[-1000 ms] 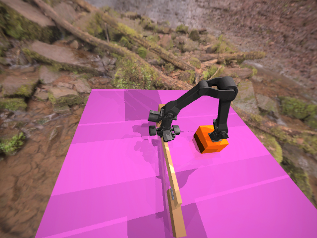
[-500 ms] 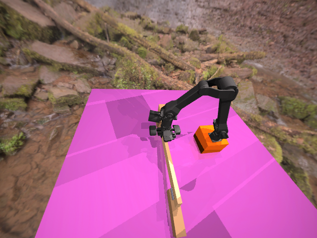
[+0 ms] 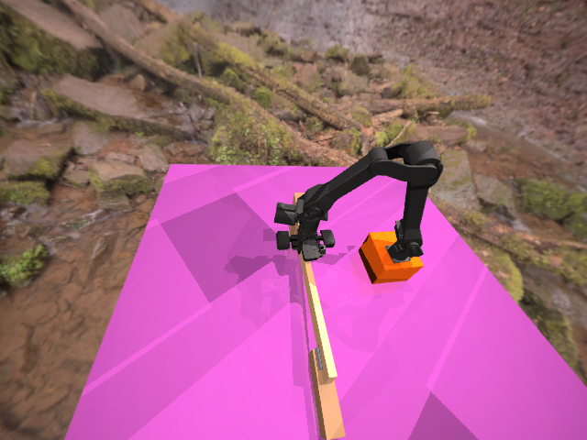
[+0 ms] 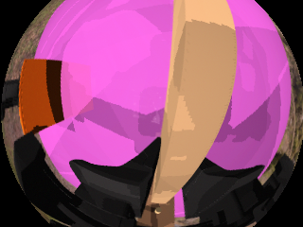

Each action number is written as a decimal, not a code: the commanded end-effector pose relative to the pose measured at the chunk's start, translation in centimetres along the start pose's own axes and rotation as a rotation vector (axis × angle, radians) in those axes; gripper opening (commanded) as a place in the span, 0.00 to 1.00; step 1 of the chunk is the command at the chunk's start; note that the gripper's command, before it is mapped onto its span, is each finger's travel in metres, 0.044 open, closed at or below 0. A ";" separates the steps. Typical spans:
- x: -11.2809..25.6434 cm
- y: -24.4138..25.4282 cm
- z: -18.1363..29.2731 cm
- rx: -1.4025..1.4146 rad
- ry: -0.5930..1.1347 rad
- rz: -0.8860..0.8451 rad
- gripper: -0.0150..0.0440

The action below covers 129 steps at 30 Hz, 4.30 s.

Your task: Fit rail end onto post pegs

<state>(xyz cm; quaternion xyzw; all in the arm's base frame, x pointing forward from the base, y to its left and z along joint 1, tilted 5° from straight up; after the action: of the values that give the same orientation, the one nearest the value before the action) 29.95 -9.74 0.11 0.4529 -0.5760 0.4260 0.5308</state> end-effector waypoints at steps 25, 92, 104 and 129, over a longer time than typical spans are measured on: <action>2.1 -0.7 -0.1 0.004 -0.004 0.021 0.25; 4.9 -0.7 -0.1 0.004 -0.003 0.021 0.25; 4.3 -0.5 -0.1 0.004 -0.003 0.021 0.25; 4.8 -0.3 0.0 0.004 -0.003 0.020 0.25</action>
<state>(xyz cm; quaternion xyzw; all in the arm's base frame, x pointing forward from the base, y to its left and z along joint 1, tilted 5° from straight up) 29.99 -10.08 4.35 0.4521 -0.5773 0.4288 0.5277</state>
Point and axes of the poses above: the point midway between the two fingers, 35 mm back from their tips, its own x axis back along the fingers, its own y axis across the jaws, z = x × y, the point moved 4 cm from there along x, back along the fingers, and after that the axes turned 7 degrees about -x, right-handed, at the moved point
